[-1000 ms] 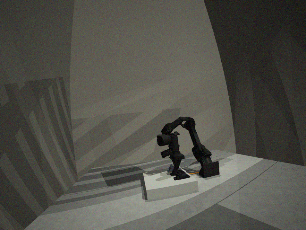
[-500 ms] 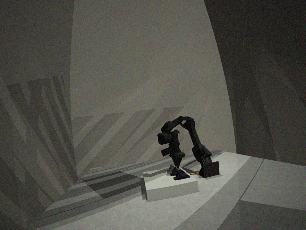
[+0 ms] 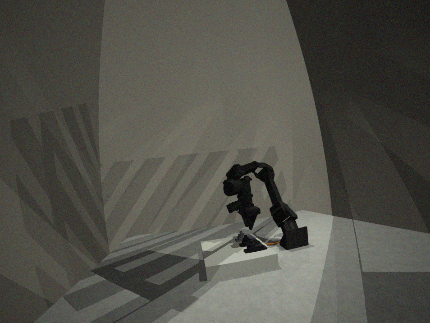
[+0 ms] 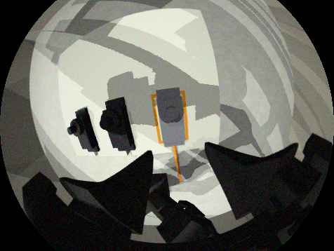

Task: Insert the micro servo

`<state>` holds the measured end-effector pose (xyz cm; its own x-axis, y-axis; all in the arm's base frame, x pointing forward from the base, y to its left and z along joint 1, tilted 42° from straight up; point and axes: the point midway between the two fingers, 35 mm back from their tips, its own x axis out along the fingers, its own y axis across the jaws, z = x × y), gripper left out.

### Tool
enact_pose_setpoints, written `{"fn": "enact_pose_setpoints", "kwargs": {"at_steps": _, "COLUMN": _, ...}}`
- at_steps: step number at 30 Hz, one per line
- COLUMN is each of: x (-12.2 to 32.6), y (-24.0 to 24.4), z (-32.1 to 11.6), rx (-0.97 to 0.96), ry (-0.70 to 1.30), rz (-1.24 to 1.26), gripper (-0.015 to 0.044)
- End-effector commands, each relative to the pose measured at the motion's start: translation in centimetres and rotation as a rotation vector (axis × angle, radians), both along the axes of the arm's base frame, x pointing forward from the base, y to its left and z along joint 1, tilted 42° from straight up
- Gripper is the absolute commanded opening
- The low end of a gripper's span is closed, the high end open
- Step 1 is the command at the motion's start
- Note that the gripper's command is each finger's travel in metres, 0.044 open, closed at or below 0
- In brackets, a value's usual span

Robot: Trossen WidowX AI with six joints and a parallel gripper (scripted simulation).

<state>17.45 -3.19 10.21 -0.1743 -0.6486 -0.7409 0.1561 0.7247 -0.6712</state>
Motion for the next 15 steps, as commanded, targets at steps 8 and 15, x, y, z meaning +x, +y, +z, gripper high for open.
{"fn": "enact_pose_setpoints", "kwargs": {"at_steps": 8, "x": 0.48, "y": 2.33, "z": 2.73, "rx": 0.001, "ry": -0.01, "rz": 0.0, "gripper": 0.044}}
{"fn": "enact_pose_setpoints", "kwargs": {"at_steps": 15, "x": 0.48, "y": 2.33, "z": 2.73, "rx": 0.001, "ry": -0.01, "rz": 0.0, "gripper": 0.044}}
